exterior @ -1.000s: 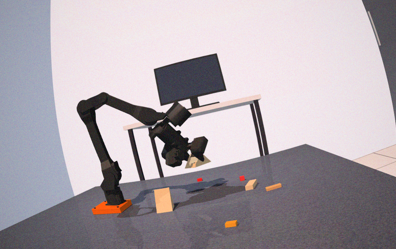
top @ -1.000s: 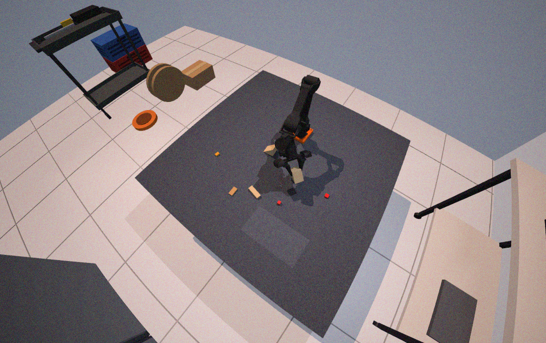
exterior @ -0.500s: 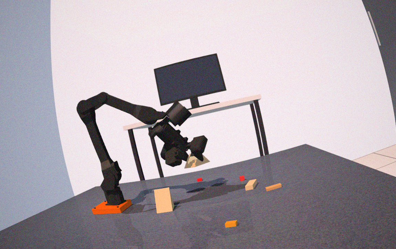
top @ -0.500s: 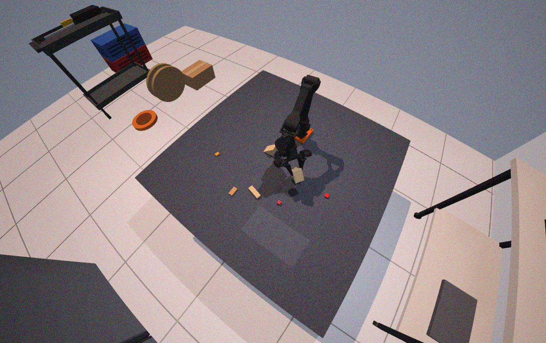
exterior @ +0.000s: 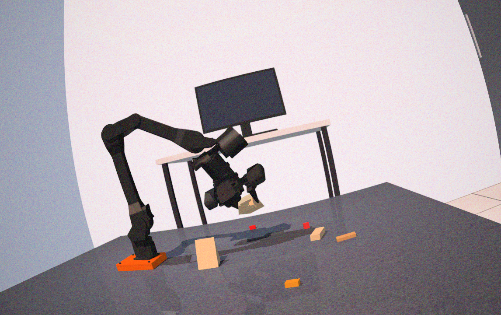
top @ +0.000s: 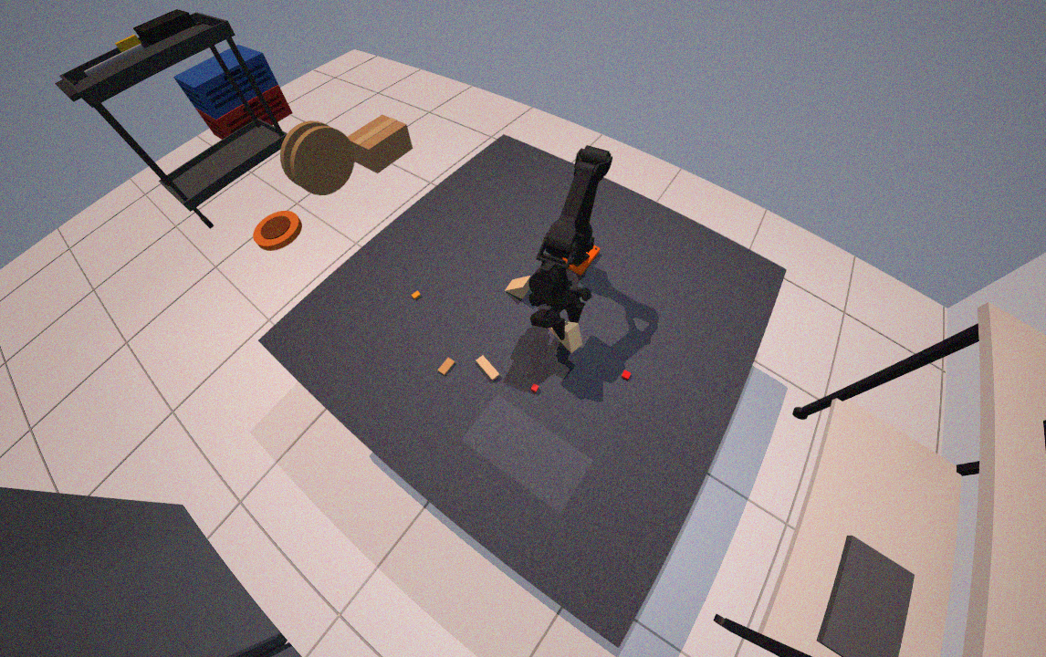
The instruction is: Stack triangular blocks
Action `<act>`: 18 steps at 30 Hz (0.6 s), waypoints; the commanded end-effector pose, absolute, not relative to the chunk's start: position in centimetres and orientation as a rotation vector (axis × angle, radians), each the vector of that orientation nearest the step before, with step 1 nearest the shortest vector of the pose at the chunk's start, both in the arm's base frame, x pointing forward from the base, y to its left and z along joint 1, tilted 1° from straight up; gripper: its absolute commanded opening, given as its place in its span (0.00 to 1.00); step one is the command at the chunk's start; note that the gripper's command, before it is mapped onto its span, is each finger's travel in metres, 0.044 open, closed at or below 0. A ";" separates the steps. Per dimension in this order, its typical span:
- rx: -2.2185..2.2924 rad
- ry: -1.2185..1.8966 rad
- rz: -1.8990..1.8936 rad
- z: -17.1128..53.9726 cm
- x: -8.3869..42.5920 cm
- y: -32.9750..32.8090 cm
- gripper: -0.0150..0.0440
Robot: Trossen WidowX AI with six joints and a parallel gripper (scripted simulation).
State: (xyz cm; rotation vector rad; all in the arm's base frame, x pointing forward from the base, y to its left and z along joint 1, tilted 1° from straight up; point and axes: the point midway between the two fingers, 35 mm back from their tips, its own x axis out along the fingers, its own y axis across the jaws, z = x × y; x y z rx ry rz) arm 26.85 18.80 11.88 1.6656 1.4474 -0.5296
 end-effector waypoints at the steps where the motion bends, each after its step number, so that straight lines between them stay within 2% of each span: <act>1: 1.554 1.440 -0.444 12.3 27.2 19.0 0.25; 18: 1.037 1.437 -0.136 12.2 27.5 19.4 0.25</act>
